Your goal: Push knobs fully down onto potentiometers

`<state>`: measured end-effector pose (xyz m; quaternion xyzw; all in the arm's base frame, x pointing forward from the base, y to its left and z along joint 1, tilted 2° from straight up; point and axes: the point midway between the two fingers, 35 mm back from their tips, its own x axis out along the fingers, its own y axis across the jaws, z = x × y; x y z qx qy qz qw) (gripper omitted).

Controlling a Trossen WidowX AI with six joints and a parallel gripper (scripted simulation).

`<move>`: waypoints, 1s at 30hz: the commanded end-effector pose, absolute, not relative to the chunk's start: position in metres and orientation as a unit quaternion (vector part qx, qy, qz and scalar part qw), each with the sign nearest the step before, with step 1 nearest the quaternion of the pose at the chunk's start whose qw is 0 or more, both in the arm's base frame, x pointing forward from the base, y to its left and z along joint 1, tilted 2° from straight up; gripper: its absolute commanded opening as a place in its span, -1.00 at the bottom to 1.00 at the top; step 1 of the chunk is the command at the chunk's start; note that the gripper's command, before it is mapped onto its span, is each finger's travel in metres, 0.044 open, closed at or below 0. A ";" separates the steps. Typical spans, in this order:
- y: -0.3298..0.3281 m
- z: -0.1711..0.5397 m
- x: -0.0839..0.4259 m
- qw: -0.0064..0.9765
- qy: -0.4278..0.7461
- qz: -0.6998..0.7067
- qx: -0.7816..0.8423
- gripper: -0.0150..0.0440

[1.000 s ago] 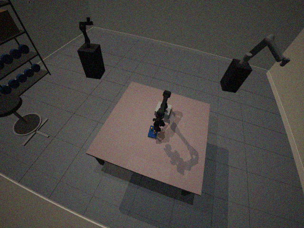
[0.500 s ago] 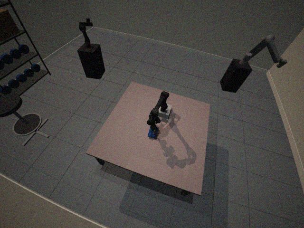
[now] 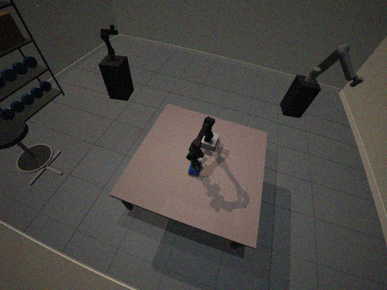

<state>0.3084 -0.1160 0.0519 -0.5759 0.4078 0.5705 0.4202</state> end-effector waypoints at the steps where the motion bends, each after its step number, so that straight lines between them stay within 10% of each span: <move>1: -0.115 0.045 0.307 0.420 0.406 0.574 -0.573 -0.49; 30: -0.114 0.030 0.307 0.420 0.406 0.575 -0.573 -0.49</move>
